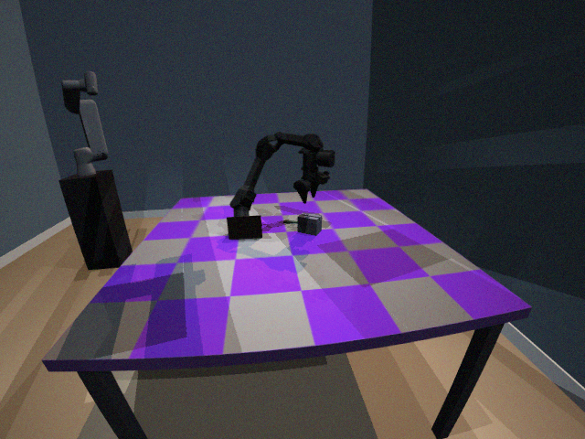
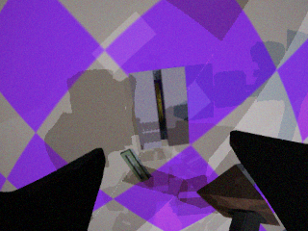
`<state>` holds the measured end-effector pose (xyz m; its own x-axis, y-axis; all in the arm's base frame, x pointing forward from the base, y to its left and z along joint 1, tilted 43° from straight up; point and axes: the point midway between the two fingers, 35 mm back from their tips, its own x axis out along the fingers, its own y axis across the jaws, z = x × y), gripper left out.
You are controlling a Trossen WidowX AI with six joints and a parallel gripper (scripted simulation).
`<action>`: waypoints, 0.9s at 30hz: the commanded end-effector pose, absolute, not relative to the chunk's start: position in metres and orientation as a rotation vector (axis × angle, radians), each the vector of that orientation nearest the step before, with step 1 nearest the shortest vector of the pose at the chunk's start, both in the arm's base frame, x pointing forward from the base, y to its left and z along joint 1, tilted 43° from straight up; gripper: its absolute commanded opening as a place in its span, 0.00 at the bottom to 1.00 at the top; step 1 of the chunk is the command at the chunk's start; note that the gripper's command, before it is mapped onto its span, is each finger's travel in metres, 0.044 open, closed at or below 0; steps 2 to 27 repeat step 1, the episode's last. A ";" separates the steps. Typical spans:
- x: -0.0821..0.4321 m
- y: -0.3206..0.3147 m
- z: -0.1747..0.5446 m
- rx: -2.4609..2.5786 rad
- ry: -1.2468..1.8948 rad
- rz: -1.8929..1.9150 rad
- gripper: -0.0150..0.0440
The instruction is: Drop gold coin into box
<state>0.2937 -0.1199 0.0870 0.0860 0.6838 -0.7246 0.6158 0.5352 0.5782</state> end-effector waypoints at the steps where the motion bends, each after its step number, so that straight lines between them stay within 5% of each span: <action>1: 0.293 -0.122 0.089 1.128 1.594 0.072 1.00; 27: 0.293 -0.122 0.089 1.128 1.594 0.072 1.00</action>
